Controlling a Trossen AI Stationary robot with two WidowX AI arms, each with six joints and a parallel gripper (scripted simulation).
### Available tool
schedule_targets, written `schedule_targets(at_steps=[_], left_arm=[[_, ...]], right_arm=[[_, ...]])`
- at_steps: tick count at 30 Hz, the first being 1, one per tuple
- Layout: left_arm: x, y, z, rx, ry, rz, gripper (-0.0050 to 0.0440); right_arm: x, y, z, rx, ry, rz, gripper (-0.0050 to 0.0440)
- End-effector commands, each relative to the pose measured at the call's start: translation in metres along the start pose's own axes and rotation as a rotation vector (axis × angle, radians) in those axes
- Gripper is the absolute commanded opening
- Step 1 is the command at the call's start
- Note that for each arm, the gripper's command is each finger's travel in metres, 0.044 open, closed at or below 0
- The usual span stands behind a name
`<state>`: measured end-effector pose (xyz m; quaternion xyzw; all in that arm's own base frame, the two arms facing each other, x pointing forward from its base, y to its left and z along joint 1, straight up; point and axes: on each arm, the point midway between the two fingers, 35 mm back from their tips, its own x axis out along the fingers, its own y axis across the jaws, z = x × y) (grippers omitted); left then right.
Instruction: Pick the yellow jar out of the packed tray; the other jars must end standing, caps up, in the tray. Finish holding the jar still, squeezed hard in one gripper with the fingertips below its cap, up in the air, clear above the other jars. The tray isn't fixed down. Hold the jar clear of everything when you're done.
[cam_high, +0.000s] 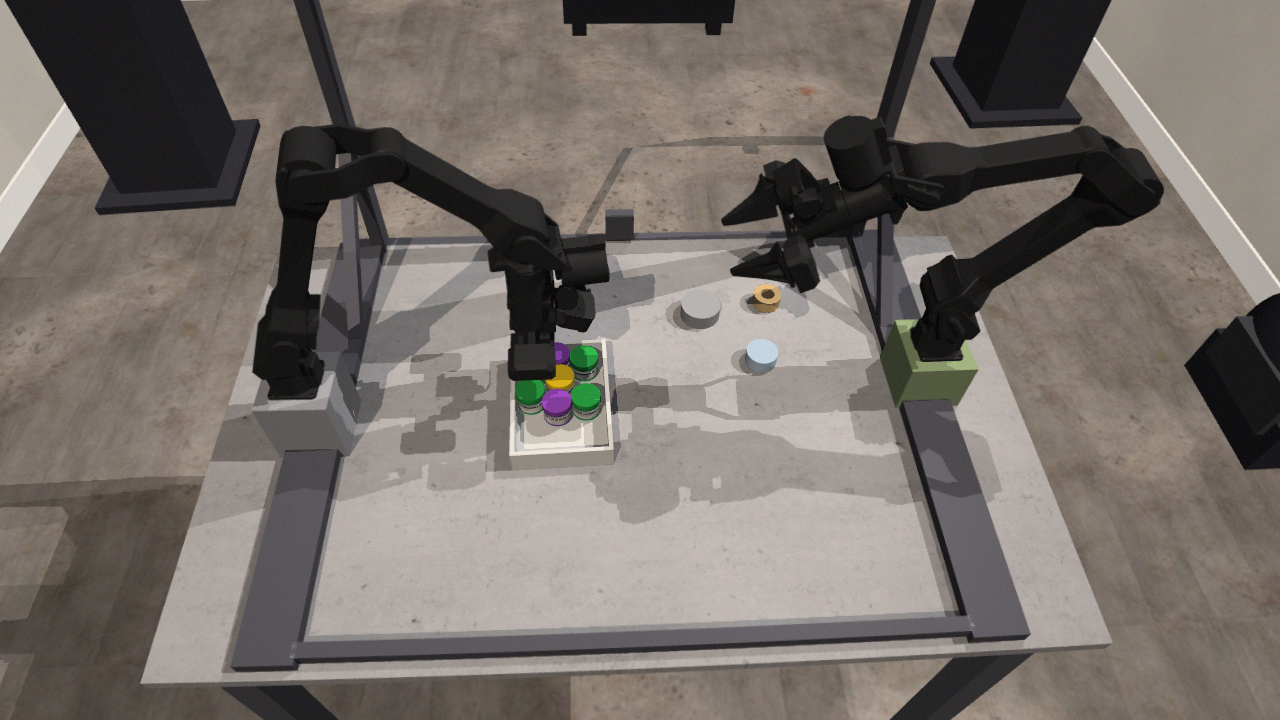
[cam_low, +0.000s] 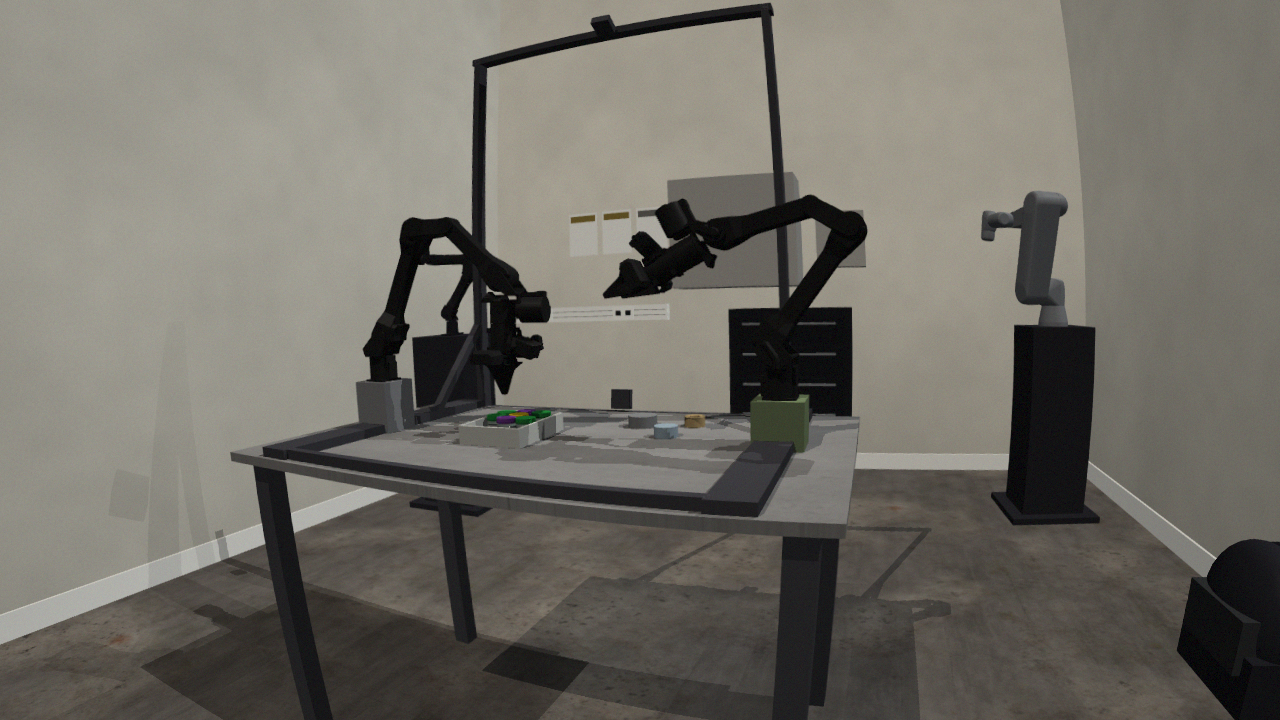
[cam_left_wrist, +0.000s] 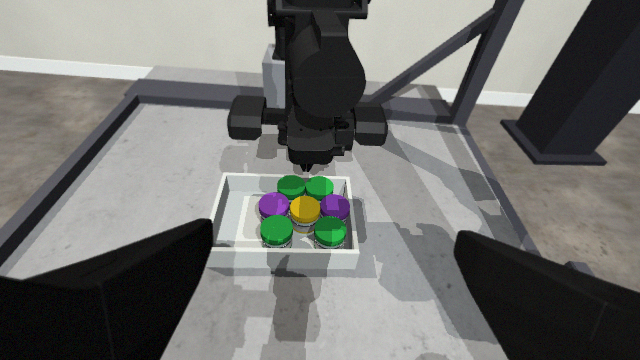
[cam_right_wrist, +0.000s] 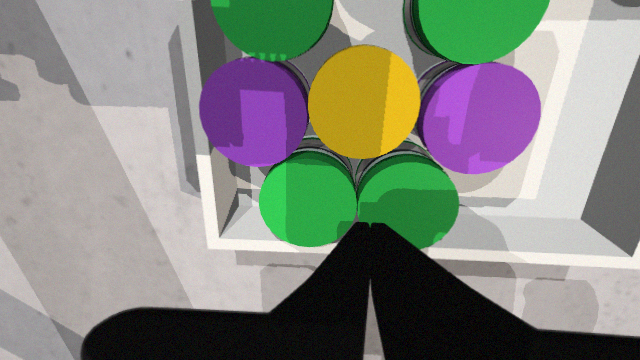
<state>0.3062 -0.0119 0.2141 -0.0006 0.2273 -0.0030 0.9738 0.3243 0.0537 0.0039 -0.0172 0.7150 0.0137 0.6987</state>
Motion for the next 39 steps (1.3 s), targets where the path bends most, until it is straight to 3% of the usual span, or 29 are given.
schedule_targets(at_steps=[1,14,24,39], left_arm=[[0.021,0.003,0.024,0.002,-0.037,0.004,0.0440],[0.034,0.003,0.027,0.002,-0.034,0.004,0.0440],[0.033,0.003,0.022,-0.001,-0.027,0.005,0.0440],[0.033,0.003,0.022,-0.001,-0.027,0.005,0.0440]], right_arm=[[-0.011,0.002,-0.017,0.000,-0.051,0.008,0.0000],[-0.008,0.002,-0.030,0.000,-0.047,0.008,-0.0004],[0.020,0.001,-0.033,-0.001,-0.022,0.004,-0.0050],[0.048,0.001,-0.032,-0.001,-0.022,0.004,-0.0050]])
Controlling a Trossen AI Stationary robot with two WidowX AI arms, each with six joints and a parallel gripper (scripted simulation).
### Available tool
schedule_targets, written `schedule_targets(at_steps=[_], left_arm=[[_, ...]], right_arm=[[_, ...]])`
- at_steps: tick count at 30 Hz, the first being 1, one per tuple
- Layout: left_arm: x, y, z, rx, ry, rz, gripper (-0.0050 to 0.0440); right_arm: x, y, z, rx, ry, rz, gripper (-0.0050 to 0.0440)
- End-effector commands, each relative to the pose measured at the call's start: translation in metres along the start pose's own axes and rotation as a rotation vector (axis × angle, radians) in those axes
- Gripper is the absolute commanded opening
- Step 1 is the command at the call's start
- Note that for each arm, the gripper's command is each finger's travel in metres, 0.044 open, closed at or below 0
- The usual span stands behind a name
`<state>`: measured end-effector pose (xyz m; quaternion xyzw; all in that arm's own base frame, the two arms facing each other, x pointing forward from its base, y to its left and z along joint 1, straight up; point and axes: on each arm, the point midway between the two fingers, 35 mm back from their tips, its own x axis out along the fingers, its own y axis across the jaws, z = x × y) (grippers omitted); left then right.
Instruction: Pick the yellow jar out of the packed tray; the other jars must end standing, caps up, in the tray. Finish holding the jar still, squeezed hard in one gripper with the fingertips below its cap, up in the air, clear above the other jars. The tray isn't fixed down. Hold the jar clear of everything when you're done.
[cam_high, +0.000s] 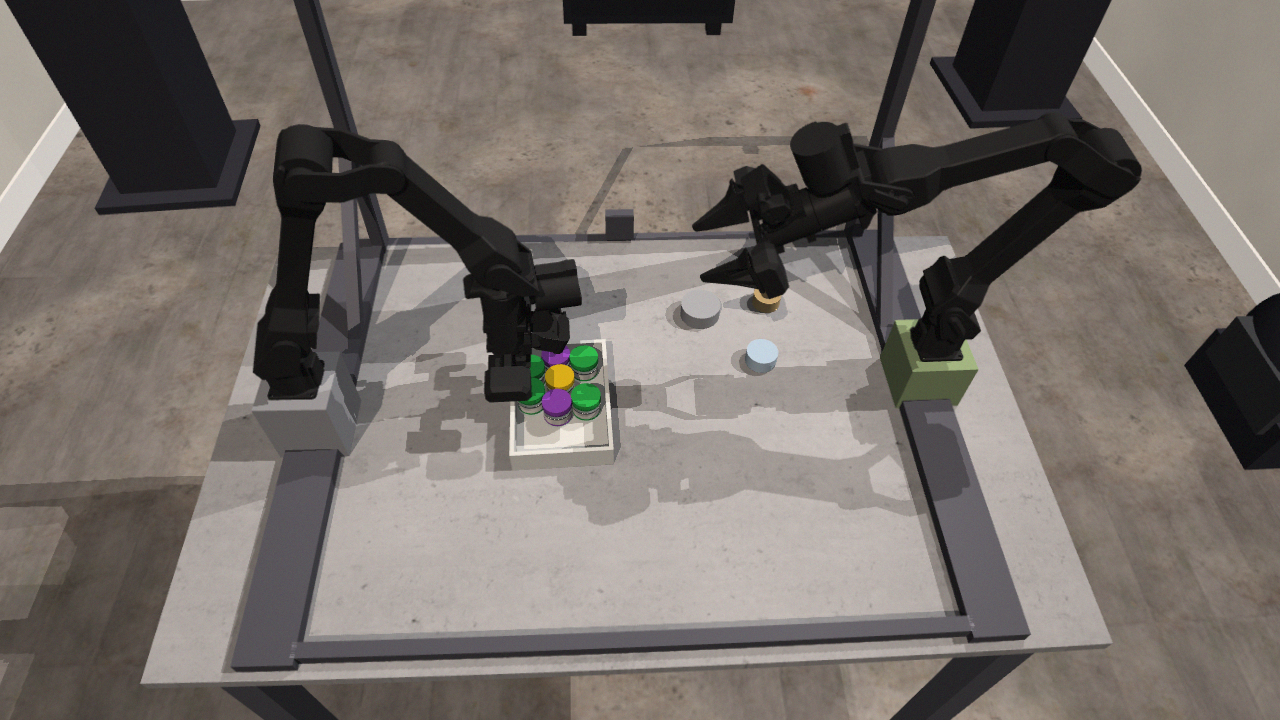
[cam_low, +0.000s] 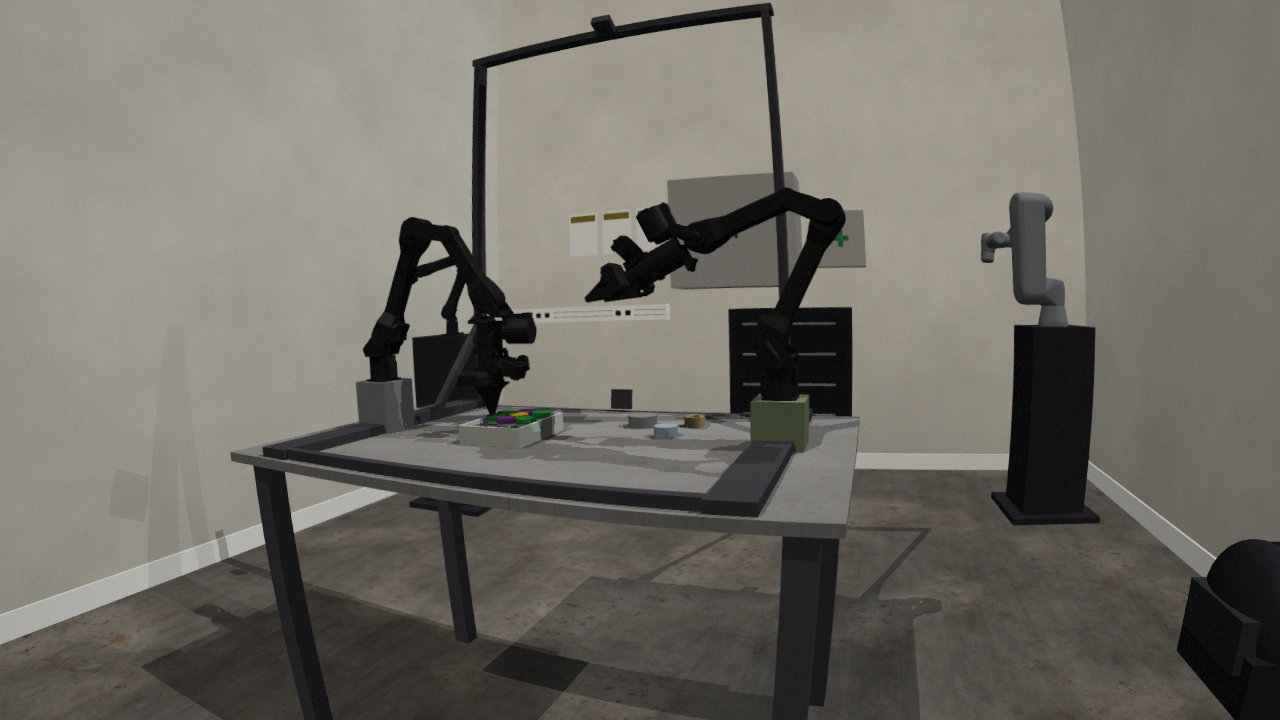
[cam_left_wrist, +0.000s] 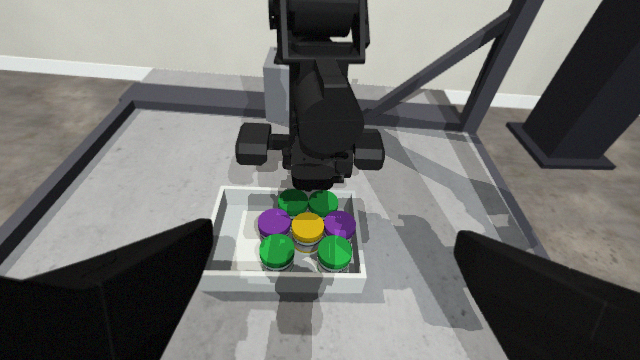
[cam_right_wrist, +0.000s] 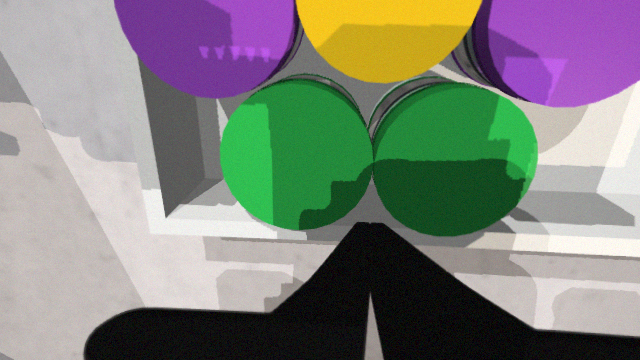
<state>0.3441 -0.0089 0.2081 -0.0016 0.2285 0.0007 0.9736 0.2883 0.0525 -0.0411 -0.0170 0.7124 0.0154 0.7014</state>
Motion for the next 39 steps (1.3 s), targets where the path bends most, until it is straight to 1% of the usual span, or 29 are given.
schedule_targets(at_steps=[1,2,11,12,34,39], left_arm=[[-0.004,0.000,0.011,0.003,-0.029,-0.002,0.0440],[-0.004,0.000,0.011,0.003,-0.029,-0.002,0.0440],[-0.004,0.000,0.011,0.003,-0.029,-0.002,0.0440],[-0.004,0.000,0.011,0.003,-0.029,-0.002,0.0440],[-0.004,0.000,0.011,0.003,-0.029,-0.002,0.0440],[-0.004,0.000,0.011,0.003,-0.029,-0.002,0.0440]], right_arm=[[0.002,0.001,0.004,0.001,-0.017,0.002,-0.0050],[0.002,0.001,0.005,0.001,-0.020,0.003,0.0024],[-0.004,0.001,0.007,0.000,-0.041,0.005,0.0240],[-0.004,0.001,0.007,0.000,-0.041,0.005,0.0250],[-0.003,0.001,0.006,0.000,-0.039,0.005,0.0250],[-0.017,0.001,0.010,0.000,-0.055,0.007,0.0250]])
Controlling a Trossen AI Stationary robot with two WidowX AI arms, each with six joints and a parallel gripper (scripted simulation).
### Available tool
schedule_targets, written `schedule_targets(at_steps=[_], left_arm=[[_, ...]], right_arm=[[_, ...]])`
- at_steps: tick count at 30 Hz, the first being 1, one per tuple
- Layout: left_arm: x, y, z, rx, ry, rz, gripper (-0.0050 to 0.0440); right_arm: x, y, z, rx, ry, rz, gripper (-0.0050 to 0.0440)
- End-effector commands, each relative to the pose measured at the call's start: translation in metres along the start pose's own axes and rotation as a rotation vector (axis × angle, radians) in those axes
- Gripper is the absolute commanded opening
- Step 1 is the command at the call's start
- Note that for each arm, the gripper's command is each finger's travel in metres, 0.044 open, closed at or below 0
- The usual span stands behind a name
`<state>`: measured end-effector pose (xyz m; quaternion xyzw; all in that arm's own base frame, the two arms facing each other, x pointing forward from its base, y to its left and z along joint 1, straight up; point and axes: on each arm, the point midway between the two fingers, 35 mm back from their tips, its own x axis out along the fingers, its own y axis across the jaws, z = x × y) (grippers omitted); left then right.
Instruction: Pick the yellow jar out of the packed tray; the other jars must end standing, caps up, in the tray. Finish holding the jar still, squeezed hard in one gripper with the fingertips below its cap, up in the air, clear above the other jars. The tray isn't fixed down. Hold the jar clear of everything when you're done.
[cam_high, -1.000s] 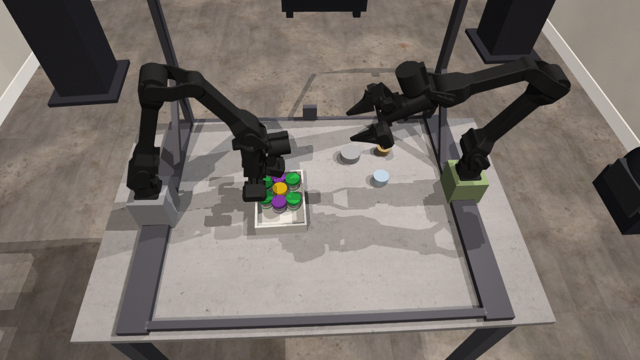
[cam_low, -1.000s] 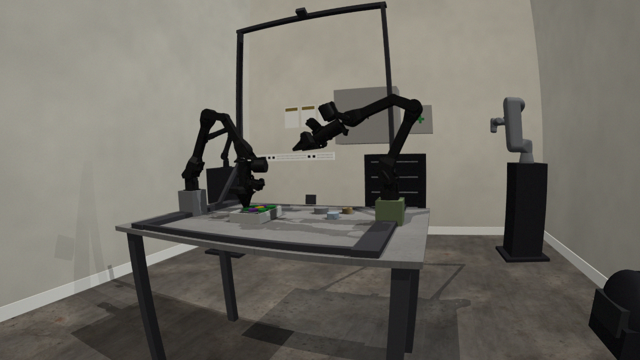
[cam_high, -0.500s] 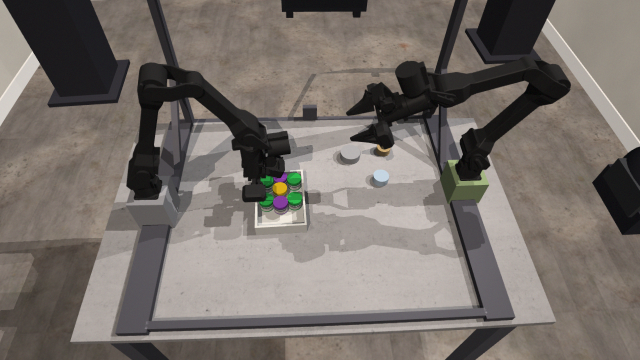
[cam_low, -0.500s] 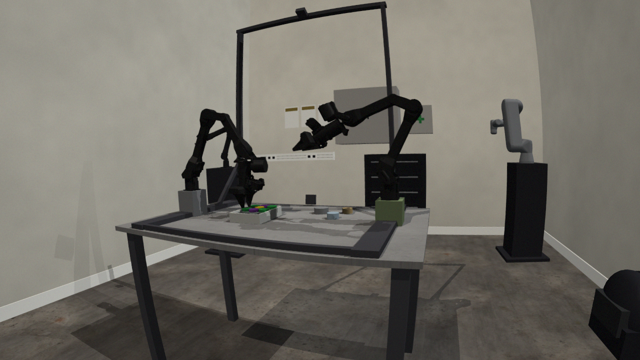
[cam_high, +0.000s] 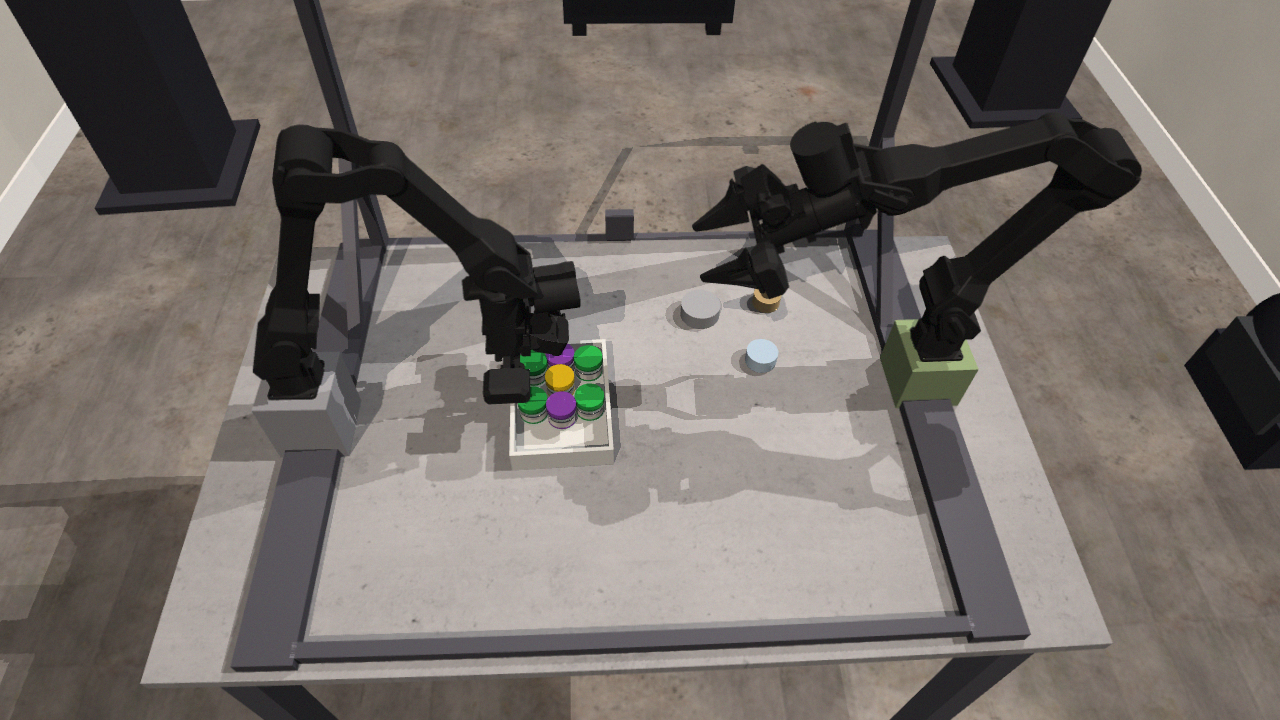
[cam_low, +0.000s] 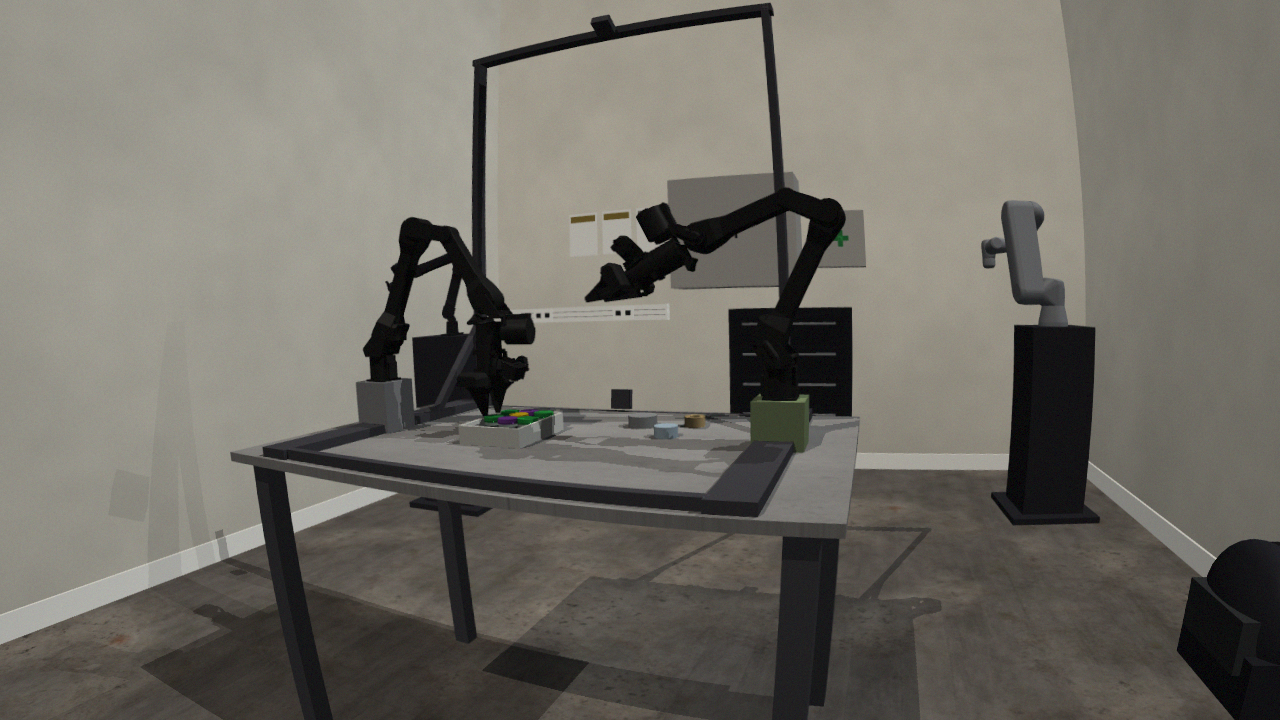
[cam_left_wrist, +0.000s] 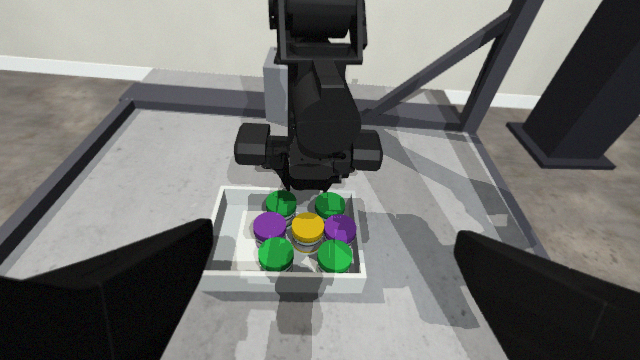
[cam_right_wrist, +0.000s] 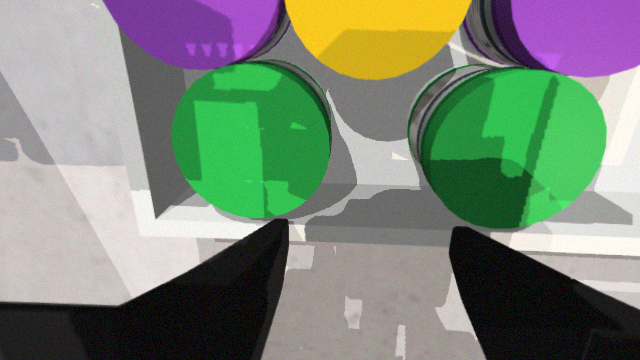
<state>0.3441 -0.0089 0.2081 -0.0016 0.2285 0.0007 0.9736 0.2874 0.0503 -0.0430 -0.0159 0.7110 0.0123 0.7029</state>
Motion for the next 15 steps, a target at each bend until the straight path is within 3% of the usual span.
schedule_targets(at_steps=[1,9,12,15], left_arm=[[-0.004,0.000,0.011,0.003,-0.029,-0.002,0.0440],[-0.004,0.000,0.011,0.003,-0.029,-0.002,0.0440],[-0.004,0.000,0.011,0.003,-0.029,-0.002,0.0440],[-0.003,0.000,0.012,0.006,-0.030,-0.003,0.0440]], right_arm=[[-0.021,0.003,0.011,-0.006,-0.051,0.010,0.0250],[-0.040,0.003,0.011,-0.006,-0.051,0.010,0.0249],[-0.058,0.002,0.010,-0.006,-0.051,0.010,0.0249],[-0.054,0.001,0.014,-0.015,-0.056,-0.002,0.0318]])
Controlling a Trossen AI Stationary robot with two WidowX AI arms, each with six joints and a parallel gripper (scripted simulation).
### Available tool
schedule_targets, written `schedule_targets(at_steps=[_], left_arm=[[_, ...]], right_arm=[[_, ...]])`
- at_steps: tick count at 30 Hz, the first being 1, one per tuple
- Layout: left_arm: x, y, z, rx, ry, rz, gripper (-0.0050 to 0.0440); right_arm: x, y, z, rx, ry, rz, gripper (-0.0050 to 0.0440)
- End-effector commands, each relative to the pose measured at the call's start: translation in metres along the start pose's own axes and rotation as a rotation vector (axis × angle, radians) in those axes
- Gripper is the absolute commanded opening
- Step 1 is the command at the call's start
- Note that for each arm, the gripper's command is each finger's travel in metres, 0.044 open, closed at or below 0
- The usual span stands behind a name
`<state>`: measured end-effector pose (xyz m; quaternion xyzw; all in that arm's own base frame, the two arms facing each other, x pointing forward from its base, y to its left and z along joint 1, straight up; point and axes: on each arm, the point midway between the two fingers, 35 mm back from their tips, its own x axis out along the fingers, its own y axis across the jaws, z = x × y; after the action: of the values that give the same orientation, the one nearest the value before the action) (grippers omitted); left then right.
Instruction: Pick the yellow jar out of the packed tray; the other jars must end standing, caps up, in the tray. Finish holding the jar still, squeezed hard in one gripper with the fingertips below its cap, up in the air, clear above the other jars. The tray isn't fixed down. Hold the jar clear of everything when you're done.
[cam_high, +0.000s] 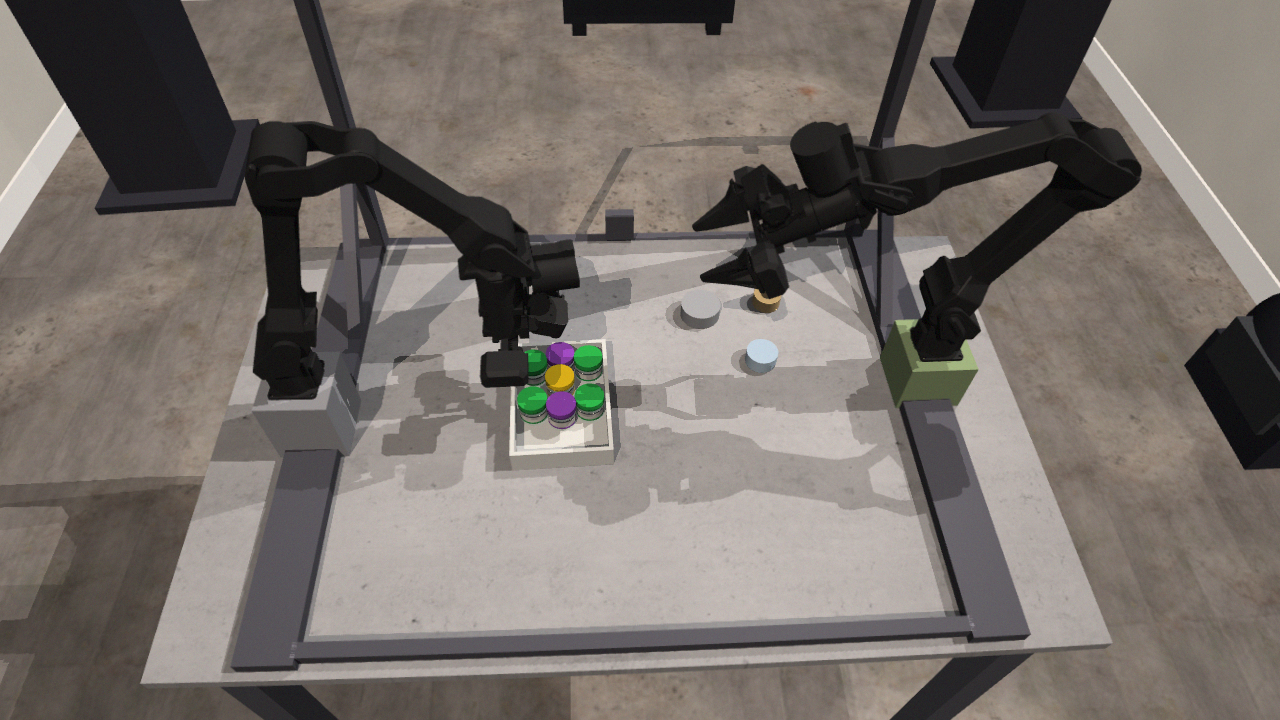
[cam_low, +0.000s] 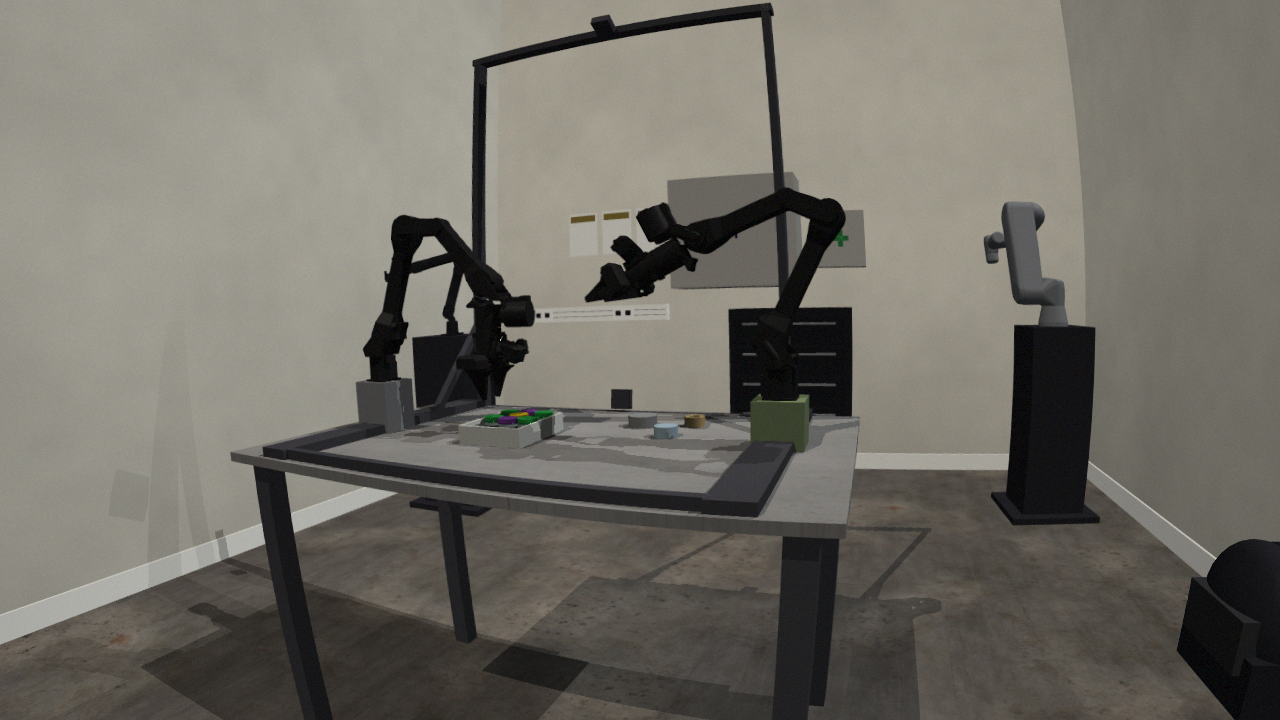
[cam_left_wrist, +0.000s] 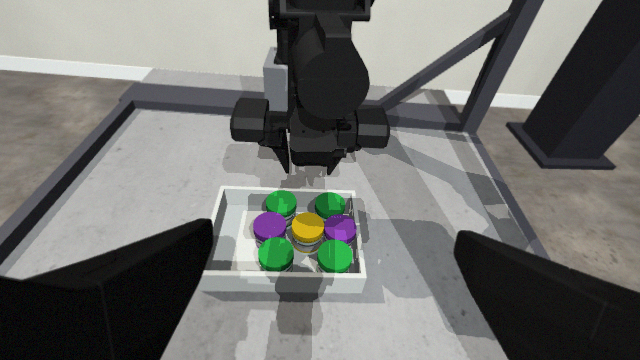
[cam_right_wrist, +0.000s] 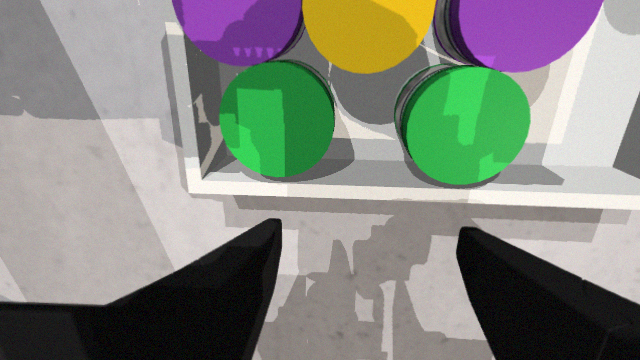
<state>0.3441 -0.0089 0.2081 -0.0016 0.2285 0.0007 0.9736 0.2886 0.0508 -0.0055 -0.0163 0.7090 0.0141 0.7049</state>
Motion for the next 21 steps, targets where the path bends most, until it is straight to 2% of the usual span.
schedule_targets(at_steps=[1,5,9,11,21], left_arm=[[-0.004,0.000,0.010,0.006,-0.029,-0.003,0.0440],[-0.010,-0.001,0.001,0.004,-0.015,-0.003,0.0440],[-0.017,-0.001,-0.007,0.005,-0.006,-0.003,0.0440],[-0.017,-0.001,-0.007,0.005,-0.006,-0.003,0.0440],[-0.034,-0.001,-0.026,0.001,0.016,-0.003,0.0440]], right_arm=[[-0.017,-0.001,0.018,-0.029,-0.068,-0.014,0.0318],[-0.014,-0.006,0.042,-0.150,-0.144,-0.062,0.0318],[-0.015,-0.006,0.054,-0.272,-0.174,-0.078,0.0318],[-0.015,-0.006,0.054,-0.272,-0.174,-0.078,0.0318],[-0.010,-0.008,0.064,-0.663,-0.126,-0.108,0.0318]])
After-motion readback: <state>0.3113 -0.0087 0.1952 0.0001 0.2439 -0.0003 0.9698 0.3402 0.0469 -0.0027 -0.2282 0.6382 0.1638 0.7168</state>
